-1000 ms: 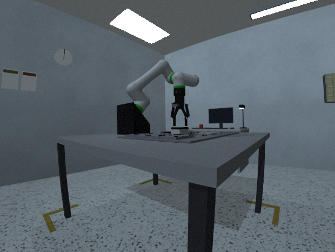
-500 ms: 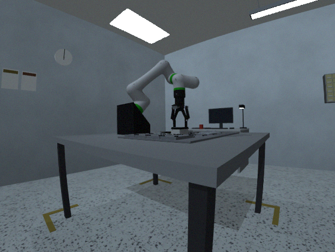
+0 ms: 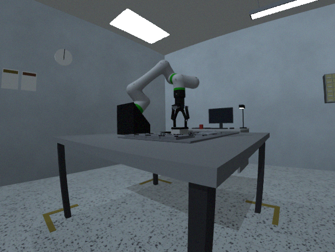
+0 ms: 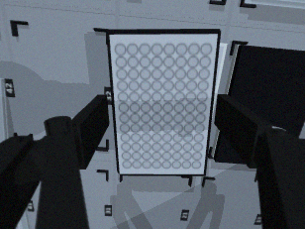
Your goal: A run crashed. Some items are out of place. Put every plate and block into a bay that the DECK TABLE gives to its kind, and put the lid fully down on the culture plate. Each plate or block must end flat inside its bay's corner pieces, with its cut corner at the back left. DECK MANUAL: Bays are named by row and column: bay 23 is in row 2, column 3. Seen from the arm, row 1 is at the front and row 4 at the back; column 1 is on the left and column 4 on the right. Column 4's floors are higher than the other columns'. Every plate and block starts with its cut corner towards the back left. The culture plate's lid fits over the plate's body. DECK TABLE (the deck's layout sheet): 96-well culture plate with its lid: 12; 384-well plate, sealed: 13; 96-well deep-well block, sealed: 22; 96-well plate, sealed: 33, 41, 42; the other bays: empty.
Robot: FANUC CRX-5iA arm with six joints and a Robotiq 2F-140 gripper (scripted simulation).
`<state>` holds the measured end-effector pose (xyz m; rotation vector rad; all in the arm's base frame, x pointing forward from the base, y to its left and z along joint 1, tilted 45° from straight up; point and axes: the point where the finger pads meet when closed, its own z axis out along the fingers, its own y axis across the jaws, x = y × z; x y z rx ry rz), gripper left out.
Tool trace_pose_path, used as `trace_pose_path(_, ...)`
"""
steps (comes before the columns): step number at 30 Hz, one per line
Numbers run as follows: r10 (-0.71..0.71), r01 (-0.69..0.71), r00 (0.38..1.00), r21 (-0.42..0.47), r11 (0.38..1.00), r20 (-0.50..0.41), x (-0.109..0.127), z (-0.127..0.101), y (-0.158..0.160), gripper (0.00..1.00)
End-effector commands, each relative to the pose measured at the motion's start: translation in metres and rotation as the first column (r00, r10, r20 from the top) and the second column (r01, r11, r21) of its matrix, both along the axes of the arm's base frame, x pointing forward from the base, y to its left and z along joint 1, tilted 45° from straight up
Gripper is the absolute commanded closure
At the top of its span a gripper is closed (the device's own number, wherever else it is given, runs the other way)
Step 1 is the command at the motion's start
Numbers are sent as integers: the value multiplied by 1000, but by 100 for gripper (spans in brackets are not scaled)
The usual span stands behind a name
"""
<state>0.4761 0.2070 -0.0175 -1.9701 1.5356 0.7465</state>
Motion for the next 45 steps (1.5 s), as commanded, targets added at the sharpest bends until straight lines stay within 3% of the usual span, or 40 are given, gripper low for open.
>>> trace_pose_path(1,-1,1,1000,-1,1000,1,1,0,-1,33)
trace_pose_path(13,-1,1,1000,-1,1000,1,1,0,-1,38)
trace_pose_path(45,-1,1,1000,-1,1000,1,1,1,-1,40)
